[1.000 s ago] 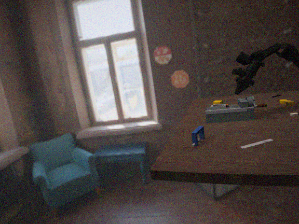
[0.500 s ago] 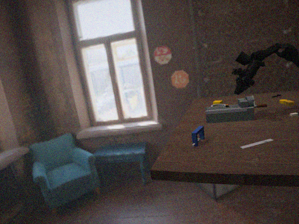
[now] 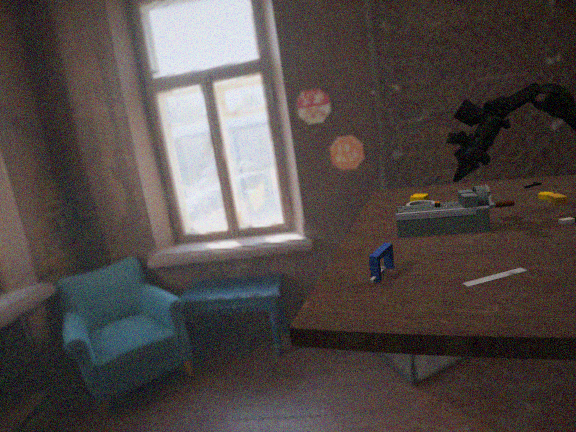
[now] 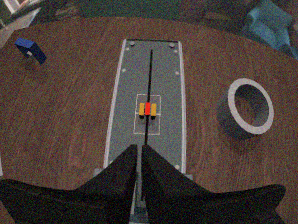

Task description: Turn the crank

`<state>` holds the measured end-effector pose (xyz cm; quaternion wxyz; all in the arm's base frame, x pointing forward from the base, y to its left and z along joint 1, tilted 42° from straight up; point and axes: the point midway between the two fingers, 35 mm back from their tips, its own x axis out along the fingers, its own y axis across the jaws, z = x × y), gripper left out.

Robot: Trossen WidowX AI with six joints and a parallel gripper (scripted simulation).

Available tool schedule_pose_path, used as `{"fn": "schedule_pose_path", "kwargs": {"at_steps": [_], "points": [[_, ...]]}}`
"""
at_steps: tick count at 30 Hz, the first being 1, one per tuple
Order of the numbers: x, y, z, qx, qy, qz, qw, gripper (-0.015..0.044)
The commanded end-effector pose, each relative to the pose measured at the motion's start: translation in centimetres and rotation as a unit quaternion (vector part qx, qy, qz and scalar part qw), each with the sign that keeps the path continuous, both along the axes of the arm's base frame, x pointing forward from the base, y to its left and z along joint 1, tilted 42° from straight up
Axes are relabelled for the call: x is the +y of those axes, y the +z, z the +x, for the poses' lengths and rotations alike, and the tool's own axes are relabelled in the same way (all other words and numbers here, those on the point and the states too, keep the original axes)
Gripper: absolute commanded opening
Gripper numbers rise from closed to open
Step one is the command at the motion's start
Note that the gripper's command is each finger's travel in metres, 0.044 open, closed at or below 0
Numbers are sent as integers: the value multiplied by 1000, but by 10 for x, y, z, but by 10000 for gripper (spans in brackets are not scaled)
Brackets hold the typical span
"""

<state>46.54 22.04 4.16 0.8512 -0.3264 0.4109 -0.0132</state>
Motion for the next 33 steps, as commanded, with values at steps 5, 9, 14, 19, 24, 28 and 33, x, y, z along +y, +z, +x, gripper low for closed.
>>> {"fn": "schedule_pose_path", "kwargs": {"at_steps": [5,9,14,19,24,28,33], "points": [[0,0,0,0,0,0,1000,0],[0,0,0,0,0,0,1000,0],[0,0,0,0,0,0,1000,0],[0,0,0,0,0,0,1000,131],[0,0,0,0,0,0,1000,262],[0,0,0,0,0,0,1000,367],[0,0,0,0,0,0,1000,414]]}}
